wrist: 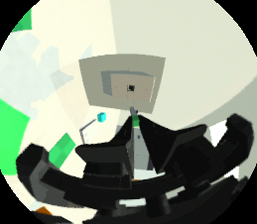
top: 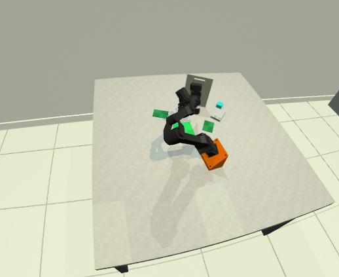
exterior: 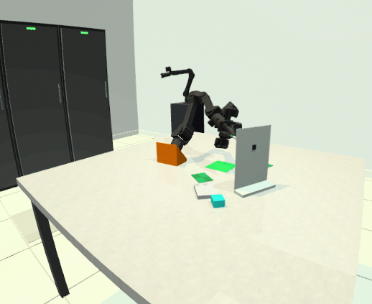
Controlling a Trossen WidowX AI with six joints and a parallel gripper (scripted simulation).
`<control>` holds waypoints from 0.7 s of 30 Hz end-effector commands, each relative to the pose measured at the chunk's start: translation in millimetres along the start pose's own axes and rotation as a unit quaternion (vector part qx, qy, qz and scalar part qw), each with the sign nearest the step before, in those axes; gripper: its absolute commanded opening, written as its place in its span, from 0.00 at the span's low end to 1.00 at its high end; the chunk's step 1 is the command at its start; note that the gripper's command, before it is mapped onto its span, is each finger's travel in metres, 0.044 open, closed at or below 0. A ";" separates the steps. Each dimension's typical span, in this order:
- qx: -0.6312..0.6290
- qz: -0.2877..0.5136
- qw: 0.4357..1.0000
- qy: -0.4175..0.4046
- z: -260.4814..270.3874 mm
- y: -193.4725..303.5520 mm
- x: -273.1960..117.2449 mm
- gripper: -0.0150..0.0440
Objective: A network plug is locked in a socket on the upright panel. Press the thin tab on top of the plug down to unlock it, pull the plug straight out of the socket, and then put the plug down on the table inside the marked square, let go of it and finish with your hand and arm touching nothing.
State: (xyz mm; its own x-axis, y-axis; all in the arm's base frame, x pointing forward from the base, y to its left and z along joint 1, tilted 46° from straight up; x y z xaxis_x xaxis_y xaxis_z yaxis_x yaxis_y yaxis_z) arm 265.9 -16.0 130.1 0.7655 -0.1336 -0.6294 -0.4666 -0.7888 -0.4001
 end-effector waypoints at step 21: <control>-0.163 -0.166 0.944 -0.234 33.2 25.9 -18.1 0.25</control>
State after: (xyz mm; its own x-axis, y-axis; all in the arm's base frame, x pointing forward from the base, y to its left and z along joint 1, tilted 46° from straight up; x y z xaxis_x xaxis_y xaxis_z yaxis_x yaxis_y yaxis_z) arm 231.1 -14.6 110.1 0.5623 0.3090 -0.7670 -0.0789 -0.9033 -0.4217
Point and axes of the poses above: the point midway between the two fingers, 35 mm back from their tips, its own x axis out along the fingers, its own z axis across the jaws, y = z × x, the point moved 9 cm from there along -x, back along the fingers
